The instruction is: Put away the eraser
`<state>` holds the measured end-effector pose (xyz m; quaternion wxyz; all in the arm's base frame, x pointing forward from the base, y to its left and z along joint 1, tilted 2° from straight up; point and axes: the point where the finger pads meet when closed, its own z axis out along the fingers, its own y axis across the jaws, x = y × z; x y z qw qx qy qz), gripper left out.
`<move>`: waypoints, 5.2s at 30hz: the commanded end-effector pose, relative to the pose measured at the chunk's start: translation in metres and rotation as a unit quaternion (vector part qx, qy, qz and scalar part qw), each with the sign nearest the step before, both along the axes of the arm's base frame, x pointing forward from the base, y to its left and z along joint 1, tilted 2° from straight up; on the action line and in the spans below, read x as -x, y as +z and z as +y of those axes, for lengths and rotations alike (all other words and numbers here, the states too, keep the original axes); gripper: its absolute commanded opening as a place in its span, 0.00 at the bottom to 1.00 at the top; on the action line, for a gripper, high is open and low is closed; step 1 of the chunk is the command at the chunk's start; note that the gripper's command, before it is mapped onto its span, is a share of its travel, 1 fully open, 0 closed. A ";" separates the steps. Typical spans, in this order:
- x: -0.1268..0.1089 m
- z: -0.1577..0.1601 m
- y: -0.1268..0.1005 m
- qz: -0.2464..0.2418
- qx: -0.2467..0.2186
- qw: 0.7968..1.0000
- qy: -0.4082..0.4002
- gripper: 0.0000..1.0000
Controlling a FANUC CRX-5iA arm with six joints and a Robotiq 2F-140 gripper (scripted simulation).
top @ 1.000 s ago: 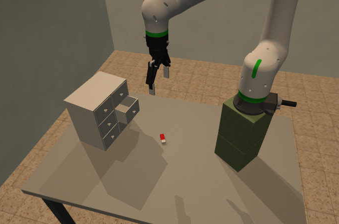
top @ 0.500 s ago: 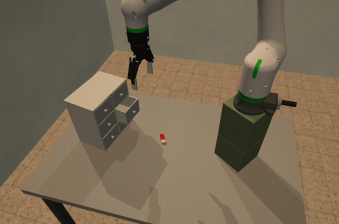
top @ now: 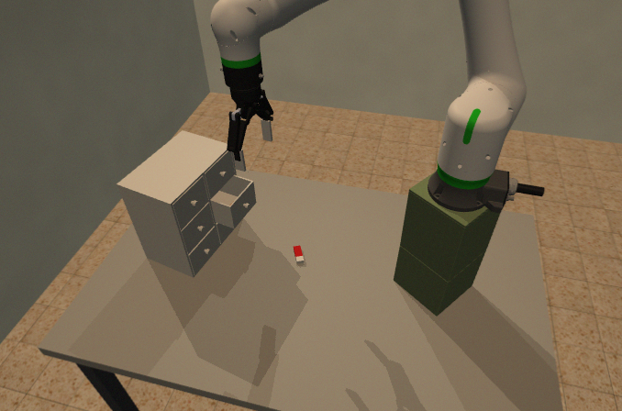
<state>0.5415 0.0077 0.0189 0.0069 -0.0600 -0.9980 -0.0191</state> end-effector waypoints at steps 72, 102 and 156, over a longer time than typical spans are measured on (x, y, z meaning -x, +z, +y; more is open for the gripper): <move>-0.077 -0.009 -0.074 0.041 -0.019 0.998 0.042 1.00; -0.008 -0.001 -0.007 0.004 -0.002 1.000 0.004 1.00; 0.028 0.003 0.023 -0.012 0.006 0.998 -0.057 1.00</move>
